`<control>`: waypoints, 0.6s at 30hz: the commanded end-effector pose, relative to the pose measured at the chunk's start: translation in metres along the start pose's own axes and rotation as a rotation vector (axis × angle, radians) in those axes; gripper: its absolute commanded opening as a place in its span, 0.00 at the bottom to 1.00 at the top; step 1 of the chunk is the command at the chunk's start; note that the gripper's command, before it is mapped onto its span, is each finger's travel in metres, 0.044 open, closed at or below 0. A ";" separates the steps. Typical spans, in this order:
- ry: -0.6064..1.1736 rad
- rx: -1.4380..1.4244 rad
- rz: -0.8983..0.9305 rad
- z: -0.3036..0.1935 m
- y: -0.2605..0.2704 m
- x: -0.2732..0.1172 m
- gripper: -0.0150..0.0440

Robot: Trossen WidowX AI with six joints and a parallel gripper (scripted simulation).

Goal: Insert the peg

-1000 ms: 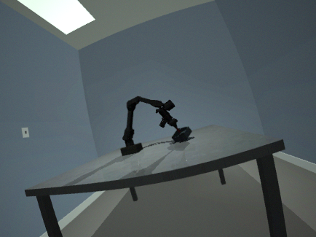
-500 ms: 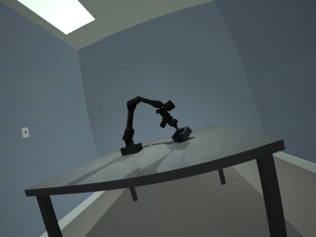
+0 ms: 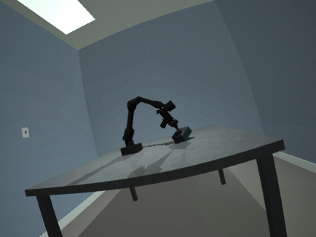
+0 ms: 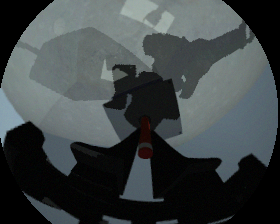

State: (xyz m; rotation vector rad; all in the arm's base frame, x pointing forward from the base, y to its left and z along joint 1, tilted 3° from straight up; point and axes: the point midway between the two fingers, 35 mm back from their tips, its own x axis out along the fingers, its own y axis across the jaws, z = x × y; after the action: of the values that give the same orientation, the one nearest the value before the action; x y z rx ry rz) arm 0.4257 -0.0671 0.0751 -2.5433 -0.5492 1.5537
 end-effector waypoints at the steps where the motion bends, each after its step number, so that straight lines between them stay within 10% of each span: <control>1: 0.000 0.002 0.000 0.000 0.000 0.003 0.25; 18: 0.001 0.002 0.000 -0.001 0.000 0.009 0.25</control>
State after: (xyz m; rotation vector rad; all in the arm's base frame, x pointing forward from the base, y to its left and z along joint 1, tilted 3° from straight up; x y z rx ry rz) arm 0.4288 -0.0646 0.0697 -2.5422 -0.5469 1.5553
